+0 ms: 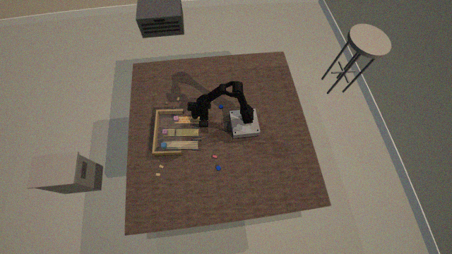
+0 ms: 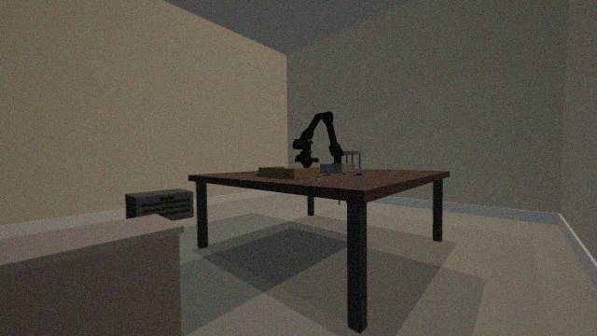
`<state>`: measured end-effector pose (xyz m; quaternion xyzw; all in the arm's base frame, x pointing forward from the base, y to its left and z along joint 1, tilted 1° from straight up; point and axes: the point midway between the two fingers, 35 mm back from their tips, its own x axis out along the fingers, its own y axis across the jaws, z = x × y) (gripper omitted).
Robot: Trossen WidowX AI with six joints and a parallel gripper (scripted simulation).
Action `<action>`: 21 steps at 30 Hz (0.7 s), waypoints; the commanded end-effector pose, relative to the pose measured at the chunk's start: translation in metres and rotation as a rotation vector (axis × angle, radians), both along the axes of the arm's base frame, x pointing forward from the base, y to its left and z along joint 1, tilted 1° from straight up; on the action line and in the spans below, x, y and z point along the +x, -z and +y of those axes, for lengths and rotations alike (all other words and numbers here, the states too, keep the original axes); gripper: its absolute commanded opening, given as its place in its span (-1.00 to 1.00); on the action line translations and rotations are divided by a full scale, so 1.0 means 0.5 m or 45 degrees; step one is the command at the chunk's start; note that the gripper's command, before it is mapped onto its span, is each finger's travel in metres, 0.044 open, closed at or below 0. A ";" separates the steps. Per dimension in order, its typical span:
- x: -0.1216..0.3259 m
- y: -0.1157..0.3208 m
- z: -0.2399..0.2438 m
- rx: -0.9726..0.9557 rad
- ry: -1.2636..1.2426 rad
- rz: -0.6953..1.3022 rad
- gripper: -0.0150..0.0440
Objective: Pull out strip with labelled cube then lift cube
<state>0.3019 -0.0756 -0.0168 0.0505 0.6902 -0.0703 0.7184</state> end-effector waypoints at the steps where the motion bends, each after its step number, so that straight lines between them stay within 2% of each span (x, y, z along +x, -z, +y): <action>1: -0.028 0.013 0.006 0.010 -0.007 0.039 -0.49; 21: -0.085 0.014 0.014 0.010 -0.007 0.041 -0.49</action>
